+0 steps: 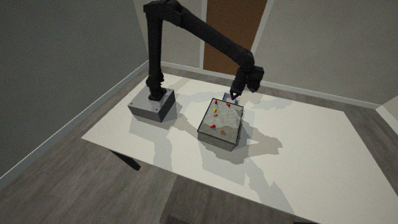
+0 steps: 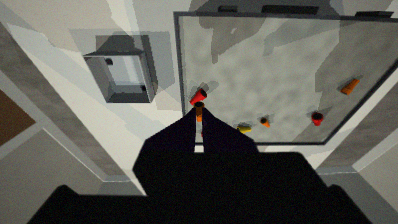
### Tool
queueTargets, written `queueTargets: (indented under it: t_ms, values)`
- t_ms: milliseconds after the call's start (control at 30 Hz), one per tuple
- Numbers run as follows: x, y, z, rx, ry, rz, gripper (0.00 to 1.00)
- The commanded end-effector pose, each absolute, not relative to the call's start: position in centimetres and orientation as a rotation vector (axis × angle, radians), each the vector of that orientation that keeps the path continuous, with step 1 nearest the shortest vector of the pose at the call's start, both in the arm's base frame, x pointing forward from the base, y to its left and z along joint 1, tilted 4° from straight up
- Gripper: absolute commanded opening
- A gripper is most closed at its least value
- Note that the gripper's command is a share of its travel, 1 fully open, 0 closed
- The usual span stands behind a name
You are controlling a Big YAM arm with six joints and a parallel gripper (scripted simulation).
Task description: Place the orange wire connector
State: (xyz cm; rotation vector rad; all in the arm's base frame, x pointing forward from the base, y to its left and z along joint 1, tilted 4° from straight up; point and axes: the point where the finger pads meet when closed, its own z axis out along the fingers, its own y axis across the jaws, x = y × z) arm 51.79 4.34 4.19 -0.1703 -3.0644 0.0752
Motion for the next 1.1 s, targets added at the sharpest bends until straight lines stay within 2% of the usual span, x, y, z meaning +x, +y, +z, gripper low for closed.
queueTargets:
  t_ms: [0, 333, 600, 1067]
  values:
    - [52.8, 7.6, 6.8, -0.219, -3.141, 0.061, 0.06]
    - [51.6, 16.4, 6.0, -0.218, -3.137, 0.049, 0.06]
    - [51.1, 20.1, 5.7, -0.217, -3.126, 0.051, 0.06]
    - [50.3, 21.3, 4.9, -0.229, -3.099, 0.066, 0.06]
